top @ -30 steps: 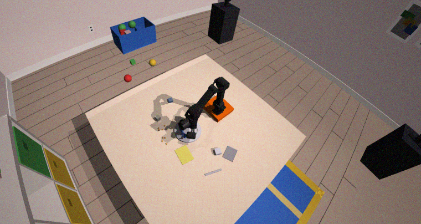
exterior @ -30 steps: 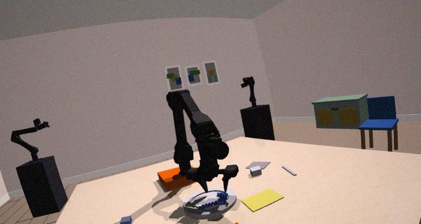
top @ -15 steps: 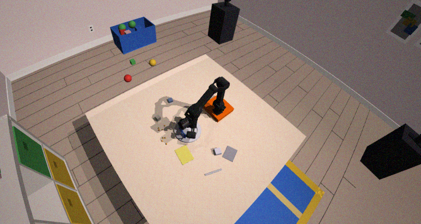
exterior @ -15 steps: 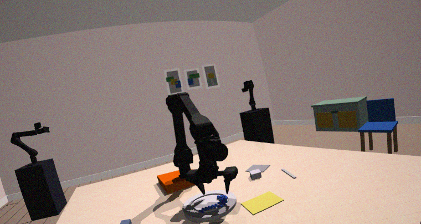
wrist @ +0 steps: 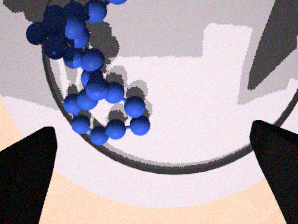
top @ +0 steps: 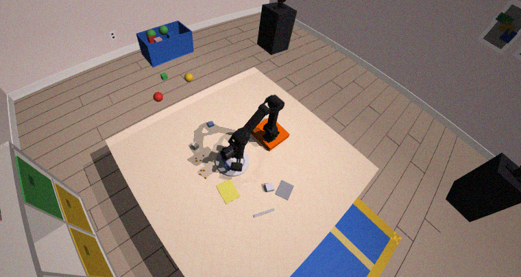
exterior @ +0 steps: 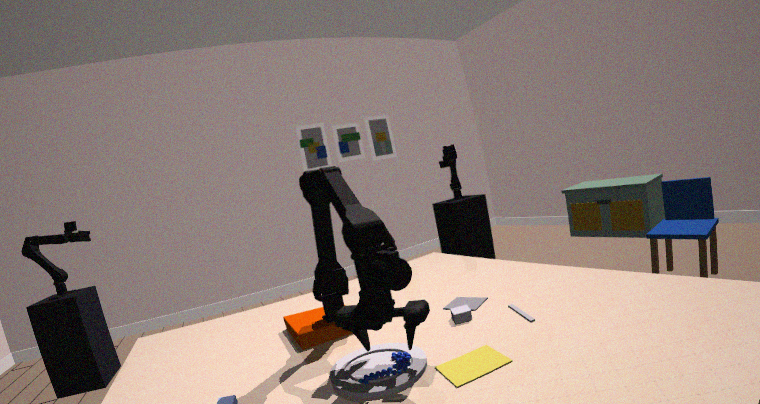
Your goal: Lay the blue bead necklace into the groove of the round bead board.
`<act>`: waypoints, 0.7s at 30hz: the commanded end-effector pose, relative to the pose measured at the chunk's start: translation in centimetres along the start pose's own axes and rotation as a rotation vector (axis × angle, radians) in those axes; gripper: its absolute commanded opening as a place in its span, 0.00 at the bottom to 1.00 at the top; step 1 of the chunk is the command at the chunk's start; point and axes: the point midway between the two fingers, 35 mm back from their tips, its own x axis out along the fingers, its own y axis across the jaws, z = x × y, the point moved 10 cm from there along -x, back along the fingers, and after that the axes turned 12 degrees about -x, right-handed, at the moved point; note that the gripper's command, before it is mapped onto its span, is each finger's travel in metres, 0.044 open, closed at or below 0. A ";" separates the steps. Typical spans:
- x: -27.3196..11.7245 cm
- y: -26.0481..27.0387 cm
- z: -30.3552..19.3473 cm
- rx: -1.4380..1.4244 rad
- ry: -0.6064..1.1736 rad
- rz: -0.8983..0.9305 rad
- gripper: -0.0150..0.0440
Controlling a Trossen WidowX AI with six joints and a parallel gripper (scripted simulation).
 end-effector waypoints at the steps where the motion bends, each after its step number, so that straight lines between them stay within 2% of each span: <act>1: -0.1 0.0 0.0 -0.006 0.001 0.003 1.00; 3: -0.2 0.1 0.2 -0.069 0.001 0.003 0.91; 6: -0.5 0.3 1.2 -0.337 -0.001 0.003 0.78; 21: -2.2 1.2 6.5 -1.759 -0.006 -0.001 0.78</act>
